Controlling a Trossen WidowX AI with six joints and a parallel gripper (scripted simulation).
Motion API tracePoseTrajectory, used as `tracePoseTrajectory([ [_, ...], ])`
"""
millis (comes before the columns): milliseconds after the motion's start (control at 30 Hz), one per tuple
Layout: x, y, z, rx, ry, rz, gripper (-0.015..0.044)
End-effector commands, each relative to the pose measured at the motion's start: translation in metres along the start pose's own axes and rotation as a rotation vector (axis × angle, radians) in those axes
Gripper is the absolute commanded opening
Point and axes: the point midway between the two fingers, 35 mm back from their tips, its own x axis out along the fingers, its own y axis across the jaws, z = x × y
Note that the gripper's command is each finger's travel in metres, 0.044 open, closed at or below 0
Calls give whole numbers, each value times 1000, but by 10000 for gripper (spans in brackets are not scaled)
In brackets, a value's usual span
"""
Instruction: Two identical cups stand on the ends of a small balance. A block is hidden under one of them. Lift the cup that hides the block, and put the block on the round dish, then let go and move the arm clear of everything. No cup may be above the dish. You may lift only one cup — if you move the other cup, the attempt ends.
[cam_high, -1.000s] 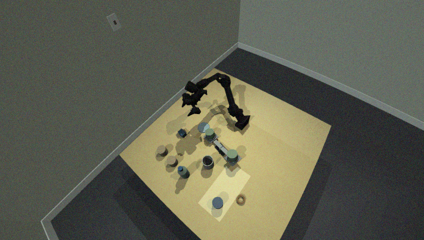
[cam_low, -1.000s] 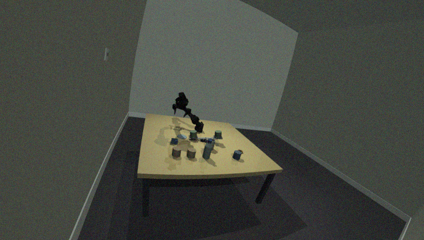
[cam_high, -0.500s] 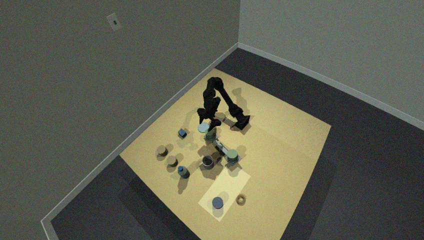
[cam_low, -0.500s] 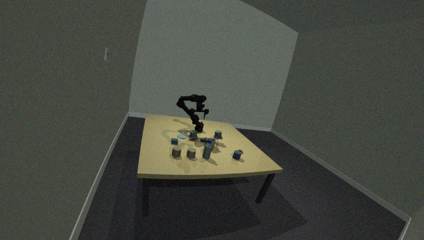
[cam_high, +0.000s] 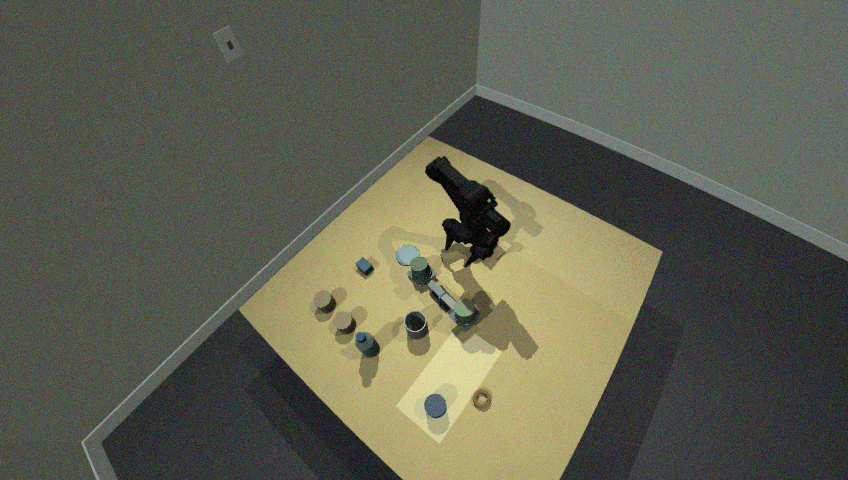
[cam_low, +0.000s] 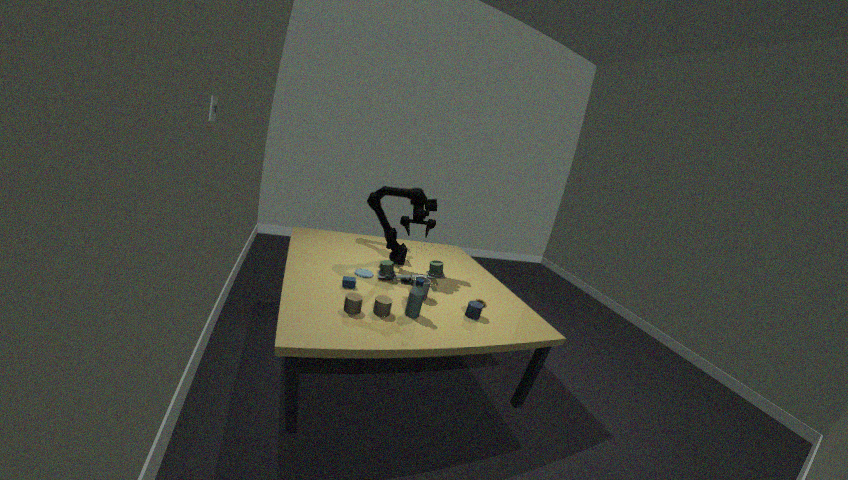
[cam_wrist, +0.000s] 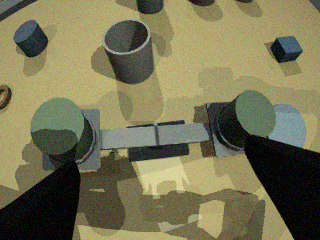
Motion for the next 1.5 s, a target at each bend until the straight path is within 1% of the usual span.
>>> tracePoseTrajectory([
  [0, -17, 10, -31, -14, -77, -72, 440],
  [233, -11, 7, -27, -47, -47, -82, 440],
  [500, 15, -10, -14, -259, 102, -107, 440],
  [767, 37, -27, -6, -494, 240, -86, 440],
  [1100, 67, -57, -3, -755, 418, -4, 440],
  [1467, 94, -87, 0, -1060, 544, 159, 440],
])
